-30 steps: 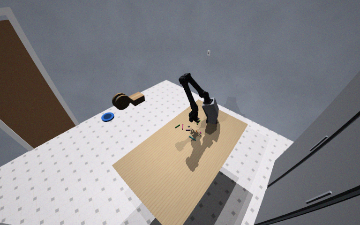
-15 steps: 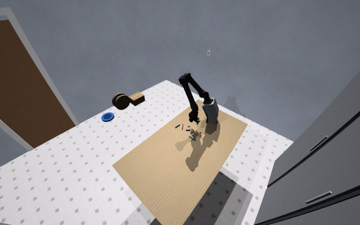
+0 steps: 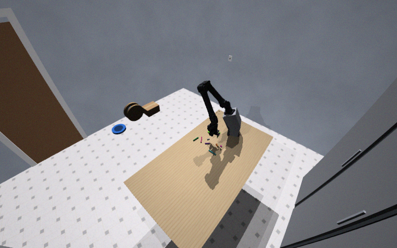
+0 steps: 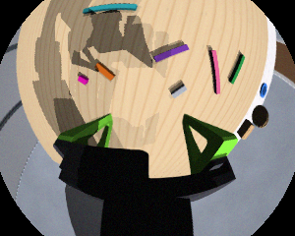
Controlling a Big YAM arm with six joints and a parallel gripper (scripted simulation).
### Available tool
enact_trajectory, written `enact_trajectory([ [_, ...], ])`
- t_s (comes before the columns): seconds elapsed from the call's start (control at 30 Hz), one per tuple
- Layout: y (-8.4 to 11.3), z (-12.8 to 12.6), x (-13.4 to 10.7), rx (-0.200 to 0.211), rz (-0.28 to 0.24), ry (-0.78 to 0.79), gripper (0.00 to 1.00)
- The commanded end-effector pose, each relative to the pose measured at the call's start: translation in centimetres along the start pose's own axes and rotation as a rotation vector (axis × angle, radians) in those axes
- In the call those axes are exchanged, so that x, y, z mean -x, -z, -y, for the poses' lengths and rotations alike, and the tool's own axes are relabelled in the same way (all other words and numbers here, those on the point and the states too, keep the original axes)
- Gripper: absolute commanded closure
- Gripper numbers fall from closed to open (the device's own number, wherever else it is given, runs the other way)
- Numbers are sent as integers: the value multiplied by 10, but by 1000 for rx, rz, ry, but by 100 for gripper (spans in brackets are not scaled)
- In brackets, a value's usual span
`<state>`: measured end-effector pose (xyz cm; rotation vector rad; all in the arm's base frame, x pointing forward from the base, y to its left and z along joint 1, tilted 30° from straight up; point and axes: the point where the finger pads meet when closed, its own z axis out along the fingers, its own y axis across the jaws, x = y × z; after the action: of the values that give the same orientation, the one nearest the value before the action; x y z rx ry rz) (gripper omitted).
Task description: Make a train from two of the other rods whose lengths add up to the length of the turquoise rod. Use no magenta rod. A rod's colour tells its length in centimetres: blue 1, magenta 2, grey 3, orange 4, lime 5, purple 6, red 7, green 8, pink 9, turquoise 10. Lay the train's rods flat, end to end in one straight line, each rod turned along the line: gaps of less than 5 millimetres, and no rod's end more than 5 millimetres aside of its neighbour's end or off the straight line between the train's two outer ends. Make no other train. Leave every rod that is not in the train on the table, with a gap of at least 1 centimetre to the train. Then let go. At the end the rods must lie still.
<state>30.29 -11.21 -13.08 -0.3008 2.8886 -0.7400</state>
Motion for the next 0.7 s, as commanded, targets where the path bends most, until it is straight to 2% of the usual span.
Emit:
enact_trajectory([
  [0.0, 7, 0, 6, -1, 22, 82, 0],
  [0.03, 7, 0, 6, -1, 22, 82, 0],
  [0.07, 8, 1, 16, -4, 28, 178, 0],
  [0.17, 6, 4, 15, -7, 28, 165, 0],
  [0.2, 8, 2, 20, -6, 28, 268, 0],
  [0.37, 7, 3, 13, -3, 20, 261, 0],
  [0.4, 8, 3, 25, -6, 29, 354, 0],
  [0.5, 7, 6, 24, -9, 29, 342, 0],
  [0.53, 9, 4, 28, -8, 27, 428, 0],
  [0.67, 8, 6, 30, -8, 24, 481, 0],
])
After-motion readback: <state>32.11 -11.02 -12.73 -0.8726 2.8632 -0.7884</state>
